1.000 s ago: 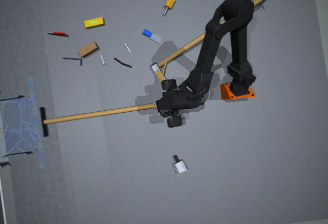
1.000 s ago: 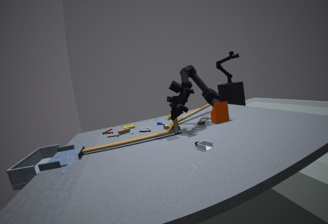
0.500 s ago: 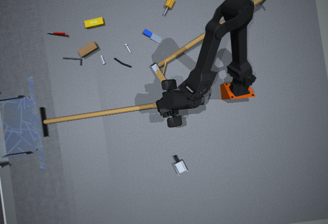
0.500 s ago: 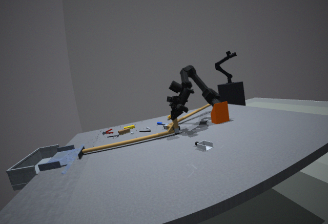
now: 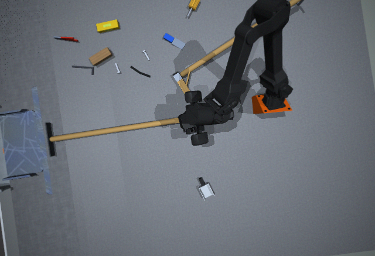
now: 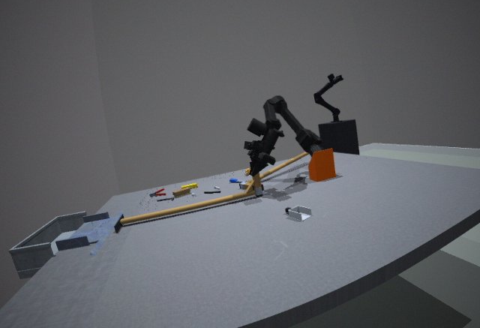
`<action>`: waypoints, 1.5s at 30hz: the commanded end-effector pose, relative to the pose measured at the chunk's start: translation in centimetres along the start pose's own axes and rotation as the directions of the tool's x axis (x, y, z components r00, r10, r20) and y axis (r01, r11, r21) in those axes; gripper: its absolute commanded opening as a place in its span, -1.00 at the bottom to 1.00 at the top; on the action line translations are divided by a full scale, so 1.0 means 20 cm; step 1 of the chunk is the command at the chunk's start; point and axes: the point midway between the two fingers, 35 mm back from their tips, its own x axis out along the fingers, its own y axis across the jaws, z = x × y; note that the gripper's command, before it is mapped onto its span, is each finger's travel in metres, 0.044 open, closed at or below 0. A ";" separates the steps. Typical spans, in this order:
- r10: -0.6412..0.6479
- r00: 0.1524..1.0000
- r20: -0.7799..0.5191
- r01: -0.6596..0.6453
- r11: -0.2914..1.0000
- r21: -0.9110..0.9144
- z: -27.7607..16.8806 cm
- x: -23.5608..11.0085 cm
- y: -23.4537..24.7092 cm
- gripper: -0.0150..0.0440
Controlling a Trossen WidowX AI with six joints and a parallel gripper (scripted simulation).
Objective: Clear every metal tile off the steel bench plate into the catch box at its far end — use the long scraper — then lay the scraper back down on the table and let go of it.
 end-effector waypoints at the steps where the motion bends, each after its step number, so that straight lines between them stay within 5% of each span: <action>1: 0.000 1.000 0.001 0.000 1.000 0.000 0.00 0.00 0.00 -0.49; 22: -0.002 1.000 -0.008 0.002 1.000 0.007 -0.02 0.00 -0.01 -0.49; 39: 0.001 1.000 -0.012 -0.001 1.000 0.005 -0.02 -0.01 -0.01 1.00; 45: 0.012 1.000 -0.018 -0.012 1.000 0.008 0.02 -0.06 0.02 1.00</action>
